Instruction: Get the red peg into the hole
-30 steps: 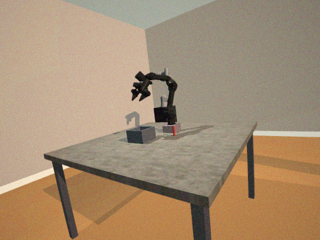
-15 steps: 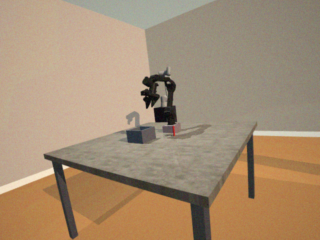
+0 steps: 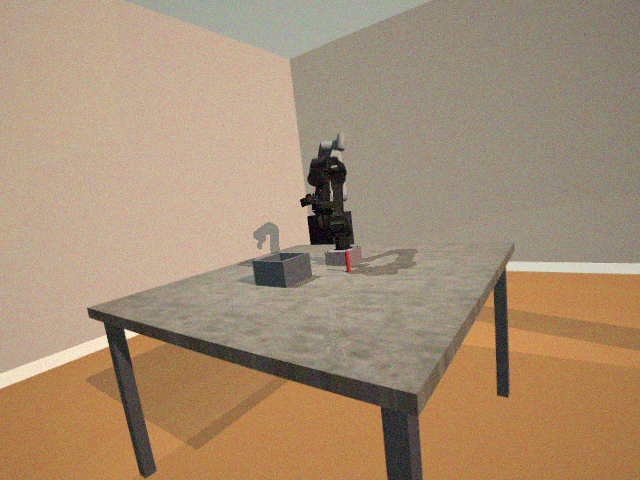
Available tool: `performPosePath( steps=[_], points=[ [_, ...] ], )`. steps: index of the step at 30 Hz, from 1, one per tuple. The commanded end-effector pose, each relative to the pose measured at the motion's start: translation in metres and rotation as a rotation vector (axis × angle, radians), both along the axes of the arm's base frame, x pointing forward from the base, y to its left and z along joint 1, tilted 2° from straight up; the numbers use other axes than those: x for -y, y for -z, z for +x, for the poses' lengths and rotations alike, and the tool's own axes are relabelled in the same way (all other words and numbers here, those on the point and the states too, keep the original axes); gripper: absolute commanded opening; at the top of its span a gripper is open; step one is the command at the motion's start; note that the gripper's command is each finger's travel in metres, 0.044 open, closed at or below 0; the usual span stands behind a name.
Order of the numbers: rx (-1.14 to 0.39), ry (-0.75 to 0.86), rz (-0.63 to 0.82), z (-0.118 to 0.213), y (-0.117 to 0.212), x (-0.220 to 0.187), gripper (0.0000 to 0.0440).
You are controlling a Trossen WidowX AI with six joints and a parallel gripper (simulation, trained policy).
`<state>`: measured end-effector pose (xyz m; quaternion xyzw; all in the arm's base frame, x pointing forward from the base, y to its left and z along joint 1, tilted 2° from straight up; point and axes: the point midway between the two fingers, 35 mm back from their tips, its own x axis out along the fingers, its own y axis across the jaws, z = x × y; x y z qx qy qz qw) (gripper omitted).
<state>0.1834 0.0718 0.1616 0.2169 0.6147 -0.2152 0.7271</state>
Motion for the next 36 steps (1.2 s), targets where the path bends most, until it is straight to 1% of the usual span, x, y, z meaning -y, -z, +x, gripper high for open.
performPosePath(
  steps=[1, 7, 13, 20, 30, 32, 33, 36],
  points=[
    [-0.075, 0.079, -0.026, -0.016, 0.020, -0.009, 0.0440],
    [-0.134, 0.179, -0.048, -0.028, 0.048, -0.022, 0.0440],
    [-0.155, 0.255, -0.052, -0.032, 0.075, -0.033, 0.0440],
    [-0.143, 0.301, -0.023, -0.028, 0.109, -0.045, 0.0440],
    [-0.097, 0.339, 0.054, -0.024, 0.156, -0.059, 0.0438],
    [-0.094, 0.350, 0.065, -0.024, 0.162, -0.061, 0.0430],
    [-0.095, 0.356, 0.069, -0.024, 0.164, -0.061, 0.0420],
    [-0.107, 0.377, 0.076, -0.027, 0.171, -0.061, 0.0364]
  ],
)
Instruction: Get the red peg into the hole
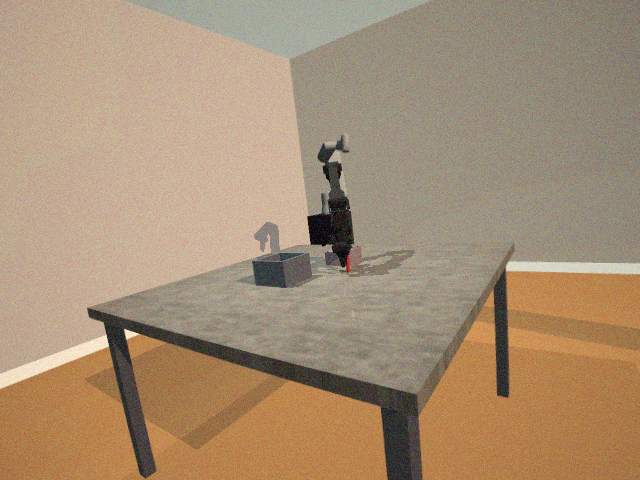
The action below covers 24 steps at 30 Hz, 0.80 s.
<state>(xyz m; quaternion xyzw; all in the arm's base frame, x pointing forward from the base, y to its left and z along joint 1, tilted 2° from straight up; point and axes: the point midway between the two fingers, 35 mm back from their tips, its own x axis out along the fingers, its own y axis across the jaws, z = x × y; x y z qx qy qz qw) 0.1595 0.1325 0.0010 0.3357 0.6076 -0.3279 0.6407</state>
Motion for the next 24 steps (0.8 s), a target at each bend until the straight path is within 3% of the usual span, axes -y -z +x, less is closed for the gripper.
performPosePath(
  steps=[1, 14, 24],
  points=[
    [-0.019, 0.031, 0.010, -0.005, 0.012, 0.000, 0.0340],
    [-0.096, 0.041, 0.074, -0.006, 0.011, -0.004, 0.0004],
    [-0.019, -0.034, 0.059, 0.012, -0.015, -0.001, 0.0000]
  ],
)
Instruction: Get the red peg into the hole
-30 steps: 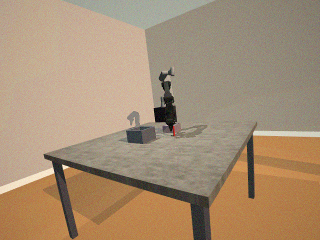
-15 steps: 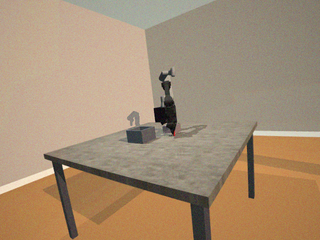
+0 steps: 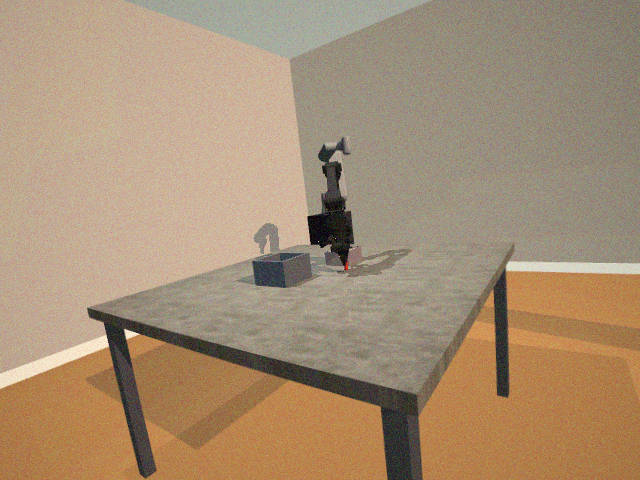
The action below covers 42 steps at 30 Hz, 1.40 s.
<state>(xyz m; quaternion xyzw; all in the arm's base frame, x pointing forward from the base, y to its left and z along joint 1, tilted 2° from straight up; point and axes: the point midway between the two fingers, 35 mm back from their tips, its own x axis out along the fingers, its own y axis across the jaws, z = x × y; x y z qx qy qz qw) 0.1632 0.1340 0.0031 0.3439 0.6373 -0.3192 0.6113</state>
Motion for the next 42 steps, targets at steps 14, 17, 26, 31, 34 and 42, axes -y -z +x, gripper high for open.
performPosePath(
  steps=[14, 17, 26, 31, 34, 42],
  points=[
    [0.195, -0.133, -0.042, 0.042, -0.072, 0.012, 0.0000],
    [0.224, -0.140, -0.052, 0.051, -0.086, 0.016, 0.0000],
    [0.286, -0.124, -0.086, 0.081, -0.114, 0.038, 0.0000],
    [0.300, -0.090, -0.102, 0.096, -0.120, 0.055, 0.0000],
    [0.306, -0.069, -0.110, 0.104, -0.121, 0.066, 0.0000],
    [0.320, -0.014, -0.128, 0.123, -0.120, 0.091, 0.0000]
  ],
)
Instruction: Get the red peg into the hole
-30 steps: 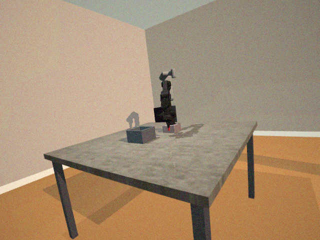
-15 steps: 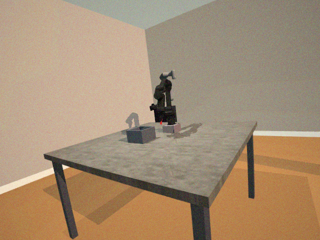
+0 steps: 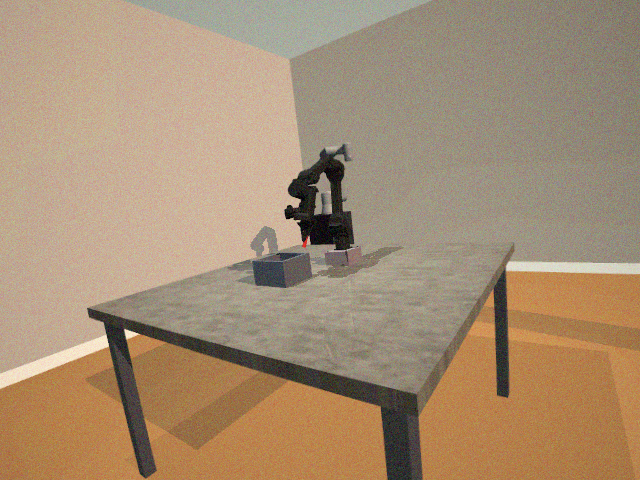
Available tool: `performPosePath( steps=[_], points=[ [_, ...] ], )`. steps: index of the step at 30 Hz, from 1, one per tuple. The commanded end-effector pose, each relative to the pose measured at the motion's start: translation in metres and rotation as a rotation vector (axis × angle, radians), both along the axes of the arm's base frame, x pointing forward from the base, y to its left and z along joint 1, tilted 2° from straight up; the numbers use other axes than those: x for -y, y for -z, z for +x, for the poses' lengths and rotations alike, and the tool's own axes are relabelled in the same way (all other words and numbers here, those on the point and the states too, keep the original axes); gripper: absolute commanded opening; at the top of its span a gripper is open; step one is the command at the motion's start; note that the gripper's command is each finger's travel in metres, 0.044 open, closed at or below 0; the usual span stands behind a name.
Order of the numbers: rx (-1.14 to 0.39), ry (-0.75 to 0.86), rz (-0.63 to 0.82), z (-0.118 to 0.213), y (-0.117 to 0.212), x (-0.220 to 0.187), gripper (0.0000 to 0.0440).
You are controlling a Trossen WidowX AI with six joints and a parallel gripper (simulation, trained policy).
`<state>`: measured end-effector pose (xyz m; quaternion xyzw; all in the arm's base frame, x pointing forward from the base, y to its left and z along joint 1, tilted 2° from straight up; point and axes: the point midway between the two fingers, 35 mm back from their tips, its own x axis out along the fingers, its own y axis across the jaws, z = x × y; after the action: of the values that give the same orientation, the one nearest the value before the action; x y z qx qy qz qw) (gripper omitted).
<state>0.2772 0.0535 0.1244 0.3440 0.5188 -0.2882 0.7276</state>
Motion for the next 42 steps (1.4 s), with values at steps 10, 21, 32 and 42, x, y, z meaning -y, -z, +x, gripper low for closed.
performPosePath(
  steps=[10, 21, 32, 42],
  points=[
    [0.022, 0.084, -0.011, 0.031, 0.009, 0.039, 0.0001],
    [0.016, 0.141, 0.003, 0.051, 0.023, 0.065, 0.0009],
    [-0.038, 0.158, 0.023, 0.061, 0.051, 0.077, 0.0013],
    [-0.111, 0.122, 0.004, 0.065, 0.075, 0.084, 0.0160]
  ],
)
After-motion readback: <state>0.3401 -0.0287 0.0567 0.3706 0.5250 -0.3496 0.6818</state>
